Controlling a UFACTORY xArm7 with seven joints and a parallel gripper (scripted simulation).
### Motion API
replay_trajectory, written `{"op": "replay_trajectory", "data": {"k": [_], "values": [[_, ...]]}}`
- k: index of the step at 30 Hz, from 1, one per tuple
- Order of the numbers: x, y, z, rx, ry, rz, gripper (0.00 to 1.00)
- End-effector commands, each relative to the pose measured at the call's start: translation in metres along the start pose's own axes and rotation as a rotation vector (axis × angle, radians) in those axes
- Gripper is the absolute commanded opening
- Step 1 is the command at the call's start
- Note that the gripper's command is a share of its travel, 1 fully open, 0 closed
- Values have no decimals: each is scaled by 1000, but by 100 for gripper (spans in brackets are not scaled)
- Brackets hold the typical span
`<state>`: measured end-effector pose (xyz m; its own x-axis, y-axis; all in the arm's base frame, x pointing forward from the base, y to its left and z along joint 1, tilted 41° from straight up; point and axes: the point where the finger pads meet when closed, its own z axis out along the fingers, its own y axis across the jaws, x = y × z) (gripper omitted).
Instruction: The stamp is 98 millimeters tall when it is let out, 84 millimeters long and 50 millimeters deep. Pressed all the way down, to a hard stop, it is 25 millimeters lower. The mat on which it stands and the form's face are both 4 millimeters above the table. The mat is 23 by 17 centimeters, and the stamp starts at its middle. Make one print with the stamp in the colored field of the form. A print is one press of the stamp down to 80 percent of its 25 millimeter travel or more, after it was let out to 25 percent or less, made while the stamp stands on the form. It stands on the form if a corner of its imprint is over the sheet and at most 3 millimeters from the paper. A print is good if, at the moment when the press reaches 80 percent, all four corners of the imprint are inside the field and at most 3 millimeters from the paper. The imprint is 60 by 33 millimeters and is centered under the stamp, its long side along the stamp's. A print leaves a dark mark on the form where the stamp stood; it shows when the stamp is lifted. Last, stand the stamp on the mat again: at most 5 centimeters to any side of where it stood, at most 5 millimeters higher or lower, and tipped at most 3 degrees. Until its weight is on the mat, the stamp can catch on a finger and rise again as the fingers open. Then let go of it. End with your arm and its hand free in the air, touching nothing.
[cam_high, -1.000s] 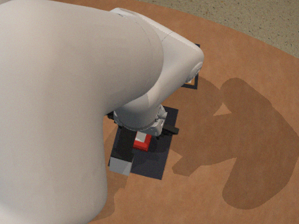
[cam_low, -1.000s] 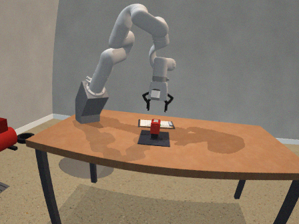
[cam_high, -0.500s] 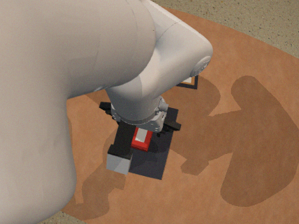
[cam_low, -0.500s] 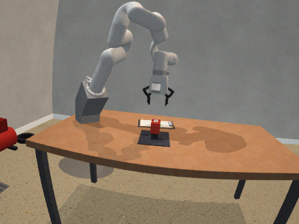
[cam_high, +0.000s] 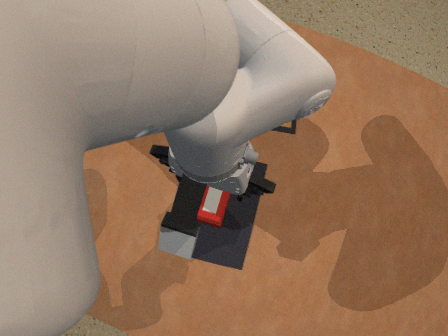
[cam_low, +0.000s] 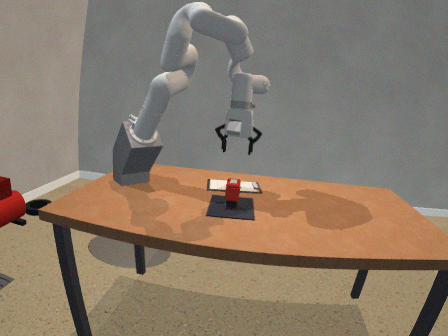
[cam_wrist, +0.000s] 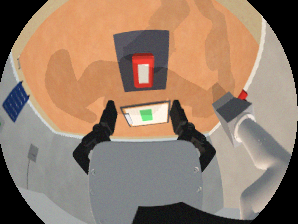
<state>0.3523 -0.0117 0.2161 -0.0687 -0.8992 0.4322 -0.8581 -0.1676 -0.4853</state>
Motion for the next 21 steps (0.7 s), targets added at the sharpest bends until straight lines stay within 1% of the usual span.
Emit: {"op": "replay_trajectory", "data": {"k": [1, 5, 7, 9, 14, 19, 21], "values": [[-11, -6, -1, -7, -3, 56, 100], [-32, -15, 0, -23, -6, 165, 100], [-32, -15, 0, -23, -6, 165, 100], [-46, -21, 0, -31, -6, 237, 100], [-91, -35, 0, -42, -3, 458, 100], [-144, -45, 0, -37, 1, 718, 100], [-166, -47, 0, -37, -8, 801, 100]]}}
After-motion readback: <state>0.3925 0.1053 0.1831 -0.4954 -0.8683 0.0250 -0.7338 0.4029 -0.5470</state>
